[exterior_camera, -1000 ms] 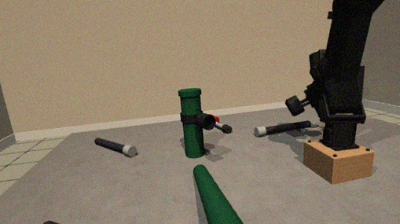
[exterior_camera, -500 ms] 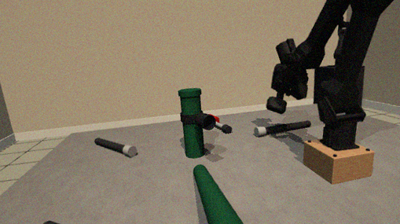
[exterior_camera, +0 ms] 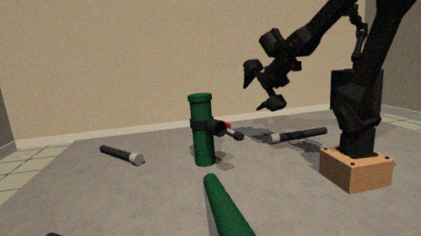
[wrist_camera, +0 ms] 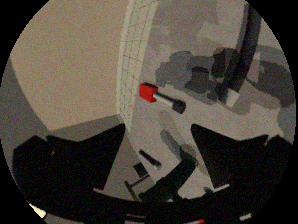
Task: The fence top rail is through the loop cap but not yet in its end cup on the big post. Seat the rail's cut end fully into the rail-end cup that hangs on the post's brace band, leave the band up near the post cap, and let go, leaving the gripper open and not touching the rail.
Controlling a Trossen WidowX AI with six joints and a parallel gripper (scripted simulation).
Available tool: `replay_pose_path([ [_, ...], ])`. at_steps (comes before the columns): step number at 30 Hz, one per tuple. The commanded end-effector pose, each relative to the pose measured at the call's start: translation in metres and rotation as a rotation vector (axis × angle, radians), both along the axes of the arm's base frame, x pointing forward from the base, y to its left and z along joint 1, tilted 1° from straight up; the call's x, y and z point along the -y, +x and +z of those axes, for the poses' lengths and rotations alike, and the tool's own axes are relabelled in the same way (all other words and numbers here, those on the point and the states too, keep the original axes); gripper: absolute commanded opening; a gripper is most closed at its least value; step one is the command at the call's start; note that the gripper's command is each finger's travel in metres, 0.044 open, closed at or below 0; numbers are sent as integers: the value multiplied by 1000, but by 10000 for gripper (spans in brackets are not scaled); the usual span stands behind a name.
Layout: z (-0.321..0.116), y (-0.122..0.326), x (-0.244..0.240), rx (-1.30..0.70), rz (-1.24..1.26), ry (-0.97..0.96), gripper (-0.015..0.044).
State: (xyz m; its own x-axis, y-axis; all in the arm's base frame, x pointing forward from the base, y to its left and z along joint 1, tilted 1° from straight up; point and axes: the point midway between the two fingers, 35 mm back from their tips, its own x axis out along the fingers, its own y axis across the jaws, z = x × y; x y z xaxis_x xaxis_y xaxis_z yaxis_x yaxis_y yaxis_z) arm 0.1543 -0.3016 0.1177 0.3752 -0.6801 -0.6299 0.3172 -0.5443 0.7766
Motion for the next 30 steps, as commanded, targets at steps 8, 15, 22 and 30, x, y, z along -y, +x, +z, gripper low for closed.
replay_pose_path([
  [8, 46, 117, -90, -367, 840, -225, 440],
  [15, 64, 151, -151, -478, 1168, -318, 440],
  [22, 75, 172, -212, -574, 1476, -447, 440],
  [30, 89, 181, -319, -773, 2072, -811, 440],
])
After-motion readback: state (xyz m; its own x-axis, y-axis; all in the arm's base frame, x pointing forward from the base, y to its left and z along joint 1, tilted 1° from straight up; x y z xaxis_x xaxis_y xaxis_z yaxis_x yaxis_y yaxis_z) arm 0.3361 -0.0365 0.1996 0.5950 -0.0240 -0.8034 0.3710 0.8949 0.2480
